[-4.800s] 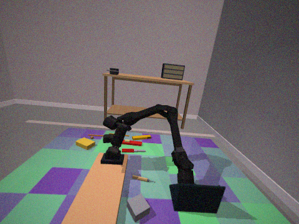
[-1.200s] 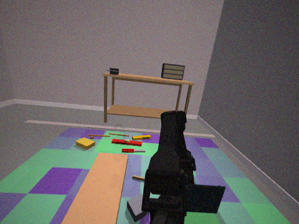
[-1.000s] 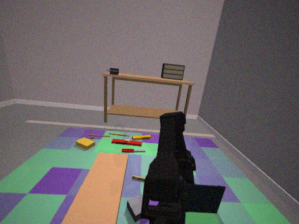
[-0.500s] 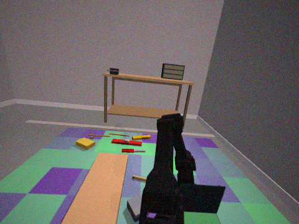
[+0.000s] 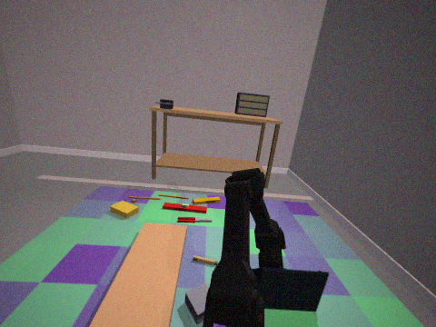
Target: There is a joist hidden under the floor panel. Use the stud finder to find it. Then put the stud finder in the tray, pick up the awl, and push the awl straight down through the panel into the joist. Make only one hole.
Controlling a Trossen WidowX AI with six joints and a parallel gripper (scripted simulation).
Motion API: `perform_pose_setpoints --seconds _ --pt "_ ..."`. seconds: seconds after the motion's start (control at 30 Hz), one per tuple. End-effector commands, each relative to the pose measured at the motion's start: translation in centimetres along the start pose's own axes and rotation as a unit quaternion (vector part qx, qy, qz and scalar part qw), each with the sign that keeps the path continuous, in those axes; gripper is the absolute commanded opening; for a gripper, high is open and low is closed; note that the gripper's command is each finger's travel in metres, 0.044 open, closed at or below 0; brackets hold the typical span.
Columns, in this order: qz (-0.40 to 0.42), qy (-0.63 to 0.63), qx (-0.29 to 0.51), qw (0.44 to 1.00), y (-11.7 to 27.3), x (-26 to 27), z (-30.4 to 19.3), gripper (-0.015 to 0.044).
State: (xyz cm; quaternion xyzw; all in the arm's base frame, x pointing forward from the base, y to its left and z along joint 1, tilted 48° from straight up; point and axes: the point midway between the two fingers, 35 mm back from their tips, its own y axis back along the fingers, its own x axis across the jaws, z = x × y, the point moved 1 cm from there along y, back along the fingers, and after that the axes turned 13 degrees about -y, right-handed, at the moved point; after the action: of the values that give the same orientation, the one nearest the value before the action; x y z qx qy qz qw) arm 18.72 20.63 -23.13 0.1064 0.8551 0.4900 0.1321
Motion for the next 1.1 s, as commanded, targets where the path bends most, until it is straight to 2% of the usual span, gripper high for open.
perform_pose_setpoints --seconds 0.0,0.5,0.9,1.07 --pt "-0.001 0.004 0.001 1.000 -0.5 0.0 -0.2 0.0000" --pt "-0.001 0.004 0.001 1.000 -1.8 -0.1 -0.6 0.0000" --pt "0.000 0.001 0.001 1.000 -1.7 -0.1 -0.5 0.0315" --pt "0.000 0.001 0.000 1.000 1.9 0.1 0.8 0.0440"
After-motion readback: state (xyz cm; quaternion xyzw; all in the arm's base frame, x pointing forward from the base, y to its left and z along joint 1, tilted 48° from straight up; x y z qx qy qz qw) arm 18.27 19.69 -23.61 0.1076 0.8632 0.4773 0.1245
